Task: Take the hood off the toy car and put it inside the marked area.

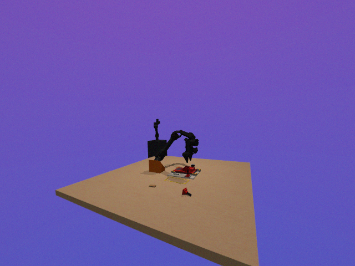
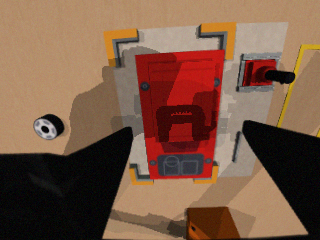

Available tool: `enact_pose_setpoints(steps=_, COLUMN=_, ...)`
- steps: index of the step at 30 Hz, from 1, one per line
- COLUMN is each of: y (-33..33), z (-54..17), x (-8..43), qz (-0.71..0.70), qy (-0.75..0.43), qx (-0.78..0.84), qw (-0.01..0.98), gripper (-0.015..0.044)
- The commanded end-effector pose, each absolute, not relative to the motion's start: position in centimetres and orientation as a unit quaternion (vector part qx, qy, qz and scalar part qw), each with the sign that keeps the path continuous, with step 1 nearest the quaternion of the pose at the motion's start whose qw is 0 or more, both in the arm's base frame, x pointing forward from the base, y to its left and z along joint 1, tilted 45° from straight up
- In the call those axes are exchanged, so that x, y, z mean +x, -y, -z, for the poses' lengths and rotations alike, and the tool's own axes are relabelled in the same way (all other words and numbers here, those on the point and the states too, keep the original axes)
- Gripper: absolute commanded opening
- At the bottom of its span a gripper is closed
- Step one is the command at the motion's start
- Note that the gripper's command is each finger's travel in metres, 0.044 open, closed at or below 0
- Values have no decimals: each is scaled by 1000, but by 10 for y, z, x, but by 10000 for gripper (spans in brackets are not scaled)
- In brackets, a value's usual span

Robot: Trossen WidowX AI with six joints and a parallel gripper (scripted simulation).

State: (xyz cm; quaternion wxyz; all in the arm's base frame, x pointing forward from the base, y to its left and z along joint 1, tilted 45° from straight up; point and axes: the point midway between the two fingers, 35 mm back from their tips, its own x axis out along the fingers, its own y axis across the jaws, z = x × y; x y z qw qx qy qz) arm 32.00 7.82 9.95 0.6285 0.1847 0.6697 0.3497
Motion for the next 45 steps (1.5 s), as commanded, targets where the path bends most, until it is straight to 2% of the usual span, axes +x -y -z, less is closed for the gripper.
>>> enact_pose_setpoints(steps=1, y=-79, z=-97, x=321, qz=-349, qy=-671, qx=191, qw=625, gripper=440)
enact_pose_setpoints(steps=45, y=-103, z=-71, x=317, qz=-349, qy=-671, qx=192, qw=626, gripper=440)
